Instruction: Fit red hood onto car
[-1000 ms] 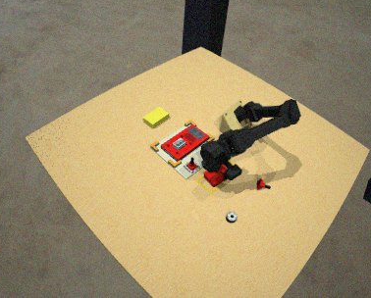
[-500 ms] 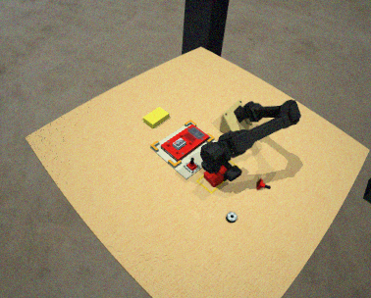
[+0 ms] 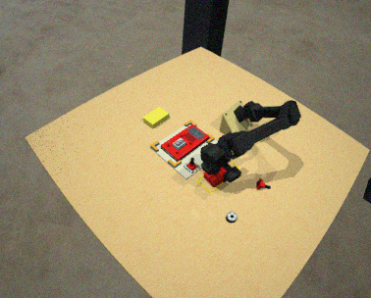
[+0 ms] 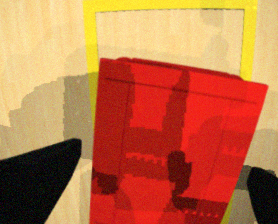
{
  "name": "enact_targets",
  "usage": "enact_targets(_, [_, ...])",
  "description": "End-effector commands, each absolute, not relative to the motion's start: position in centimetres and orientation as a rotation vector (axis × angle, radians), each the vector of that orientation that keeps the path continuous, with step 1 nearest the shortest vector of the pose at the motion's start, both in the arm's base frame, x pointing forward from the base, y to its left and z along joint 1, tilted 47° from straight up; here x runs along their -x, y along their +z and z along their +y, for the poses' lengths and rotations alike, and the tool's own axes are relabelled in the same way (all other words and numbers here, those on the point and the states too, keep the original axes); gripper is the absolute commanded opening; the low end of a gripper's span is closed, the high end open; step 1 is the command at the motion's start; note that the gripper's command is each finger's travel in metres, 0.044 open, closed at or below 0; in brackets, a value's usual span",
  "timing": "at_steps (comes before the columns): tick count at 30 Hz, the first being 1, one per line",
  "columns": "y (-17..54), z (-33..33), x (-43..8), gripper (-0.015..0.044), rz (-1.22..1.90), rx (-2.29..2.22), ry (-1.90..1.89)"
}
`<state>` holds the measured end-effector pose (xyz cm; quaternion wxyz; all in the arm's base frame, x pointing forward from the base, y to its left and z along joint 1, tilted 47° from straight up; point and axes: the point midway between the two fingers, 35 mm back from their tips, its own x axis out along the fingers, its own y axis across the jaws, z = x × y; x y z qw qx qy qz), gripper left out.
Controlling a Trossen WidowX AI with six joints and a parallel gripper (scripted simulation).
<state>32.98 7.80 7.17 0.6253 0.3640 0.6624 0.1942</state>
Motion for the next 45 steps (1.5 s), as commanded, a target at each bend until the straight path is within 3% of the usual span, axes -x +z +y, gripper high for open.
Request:
enact_targets(1, [7.0,8.0,-33.0,0.044,1.521,-0.843,0.446])
enact_targets(11, [6.7,8.4,-33.0,0.044,1.52,-0.843,0.447])
enact_targets(14, [6.8,8.2,-33.0,0.0361,1.52,-0.836,0.446])
enact_targets(24, [6.8,8.2,-33.0,0.0295,1.52,-0.836,0.446])
enact_targets(35, [7.4,7.6,-32.9,0.0006,1.521,-0.836,0.444])
enact_targets(45, [8.8,6.0,-32.8,0.0,1.521,-0.836,0.443])
